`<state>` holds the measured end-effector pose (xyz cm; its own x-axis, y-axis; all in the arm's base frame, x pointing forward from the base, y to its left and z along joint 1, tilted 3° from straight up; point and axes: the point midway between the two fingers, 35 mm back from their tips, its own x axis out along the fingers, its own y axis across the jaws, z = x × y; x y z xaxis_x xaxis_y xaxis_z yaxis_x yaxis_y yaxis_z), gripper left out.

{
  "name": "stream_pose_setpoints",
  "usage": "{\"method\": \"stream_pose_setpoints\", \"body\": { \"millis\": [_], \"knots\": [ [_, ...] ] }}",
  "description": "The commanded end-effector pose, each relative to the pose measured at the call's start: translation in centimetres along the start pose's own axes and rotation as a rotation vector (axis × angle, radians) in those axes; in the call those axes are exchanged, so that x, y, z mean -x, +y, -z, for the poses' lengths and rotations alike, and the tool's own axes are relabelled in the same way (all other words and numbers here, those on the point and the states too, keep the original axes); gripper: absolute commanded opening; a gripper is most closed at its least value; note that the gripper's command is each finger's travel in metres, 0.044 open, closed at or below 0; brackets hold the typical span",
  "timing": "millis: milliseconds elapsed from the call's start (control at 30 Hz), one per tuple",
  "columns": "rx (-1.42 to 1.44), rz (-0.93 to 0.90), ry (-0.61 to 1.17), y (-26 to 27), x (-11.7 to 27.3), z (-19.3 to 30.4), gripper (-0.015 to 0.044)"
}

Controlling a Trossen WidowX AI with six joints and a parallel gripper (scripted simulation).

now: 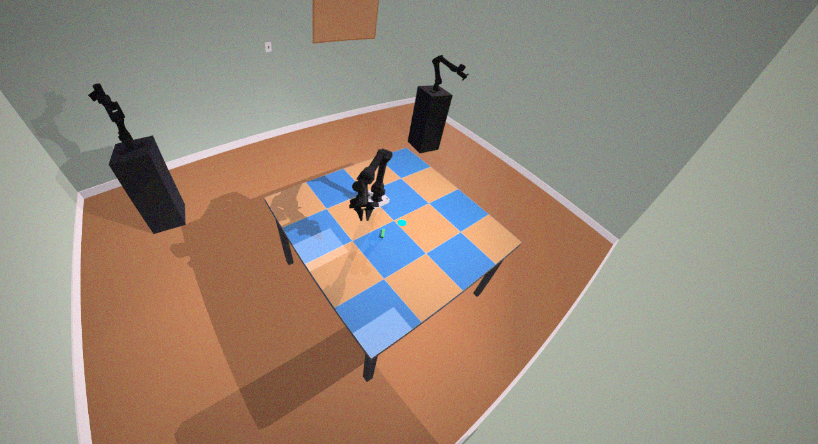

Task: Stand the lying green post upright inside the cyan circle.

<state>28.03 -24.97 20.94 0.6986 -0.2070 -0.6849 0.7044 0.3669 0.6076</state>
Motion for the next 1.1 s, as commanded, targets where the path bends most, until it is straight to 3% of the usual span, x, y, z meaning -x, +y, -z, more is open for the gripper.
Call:
{"method": "stream_pose_setpoints", "body": {
  "millis": [0, 267, 600, 833, 1033, 1067],
  "knots": [
    [0.198, 0.197, 0.279, 0.9, -3.2, 6.8, 0.0233],
    [0.572, 0.462, 0.651, 1.0, -3.4, 15.5, 0.0233],
    [0.581, 0.467, 0.658, 0.8, -3.6, 15.8, 0.0233],
    [0.581, 0.467, 0.658, -5.1, -11.1, 20.2, 0.0233],
    [0.581, 0.467, 0.659, -5.8, -11.6, 20.8, 0.0233],
    [0.581, 0.467, 0.659, -5.8, -11.6, 20.8, 0.0206]
  ]
}}
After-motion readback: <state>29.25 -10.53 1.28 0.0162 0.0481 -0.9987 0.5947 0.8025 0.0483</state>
